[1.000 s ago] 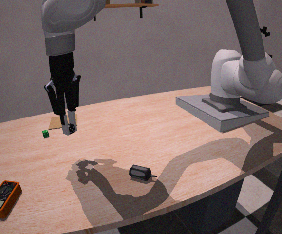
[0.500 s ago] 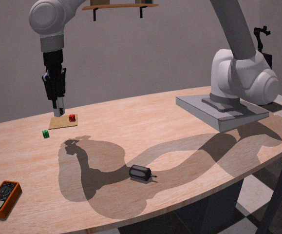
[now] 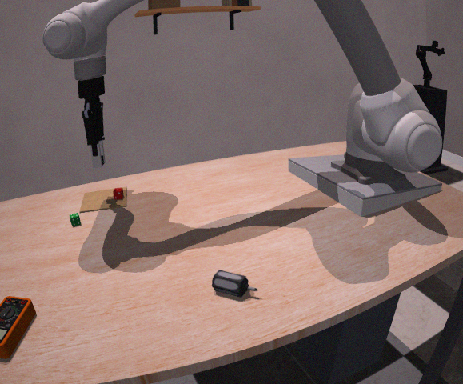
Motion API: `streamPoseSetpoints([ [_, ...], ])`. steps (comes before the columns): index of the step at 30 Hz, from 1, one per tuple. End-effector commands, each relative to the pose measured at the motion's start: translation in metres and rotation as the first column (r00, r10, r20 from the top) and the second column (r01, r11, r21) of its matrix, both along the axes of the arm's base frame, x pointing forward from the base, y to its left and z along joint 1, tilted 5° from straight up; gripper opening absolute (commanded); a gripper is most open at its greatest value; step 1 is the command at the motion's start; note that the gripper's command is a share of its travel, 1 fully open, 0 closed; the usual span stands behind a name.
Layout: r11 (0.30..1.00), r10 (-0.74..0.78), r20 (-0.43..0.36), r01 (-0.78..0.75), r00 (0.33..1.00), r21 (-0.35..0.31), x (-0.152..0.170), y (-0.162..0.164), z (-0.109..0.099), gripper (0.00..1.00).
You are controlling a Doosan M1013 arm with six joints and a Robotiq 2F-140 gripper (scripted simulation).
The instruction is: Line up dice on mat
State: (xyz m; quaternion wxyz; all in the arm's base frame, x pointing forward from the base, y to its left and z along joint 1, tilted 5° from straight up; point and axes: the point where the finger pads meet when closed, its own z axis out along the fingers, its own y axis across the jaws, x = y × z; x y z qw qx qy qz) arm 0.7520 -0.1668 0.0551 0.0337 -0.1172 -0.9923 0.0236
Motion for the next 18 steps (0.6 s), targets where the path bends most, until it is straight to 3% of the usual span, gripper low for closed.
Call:
streamPoseSetpoints([
  [1,1.000,0.008,0.001,-0.008,1.000,0.006,0.0011,-0.0029,0.0010,0.21],
  [18,1.000,0.008,0.001,-0.008,1.000,0.006,0.0008,-0.0031,-0.0045,0.21],
])
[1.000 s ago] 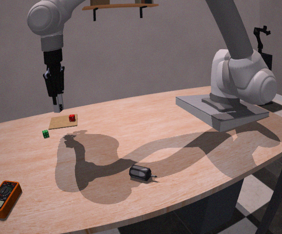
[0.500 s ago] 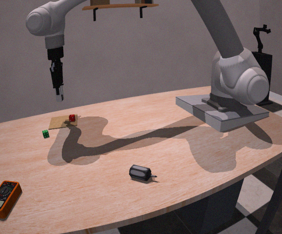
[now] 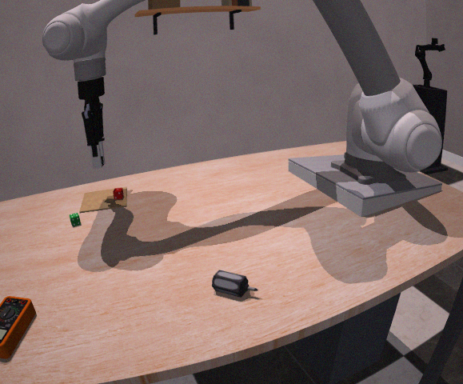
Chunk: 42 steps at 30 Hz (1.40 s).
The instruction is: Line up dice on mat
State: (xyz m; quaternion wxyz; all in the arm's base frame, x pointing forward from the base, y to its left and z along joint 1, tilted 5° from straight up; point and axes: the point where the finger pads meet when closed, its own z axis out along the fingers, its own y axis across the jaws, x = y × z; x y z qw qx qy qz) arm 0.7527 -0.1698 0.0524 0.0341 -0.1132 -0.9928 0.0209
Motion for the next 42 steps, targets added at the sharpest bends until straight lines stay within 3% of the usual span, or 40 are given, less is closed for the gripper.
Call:
streamPoseSetpoints([
  [1,1.000,0.000,0.001,0.000,1.000,0.000,0.000,0.000,-0.004,0.21],
  [12,1.000,0.000,0.001,0.000,1.000,0.000,-0.003,-0.002,-0.051,0.21],
  [23,1.000,0.000,0.001,0.000,1.000,0.000,-0.005,-0.003,-0.085,0.21],
  [42,1.000,0.000,0.001,0.000,1.000,0.000,-0.005,-0.003,-0.092,0.21],
])
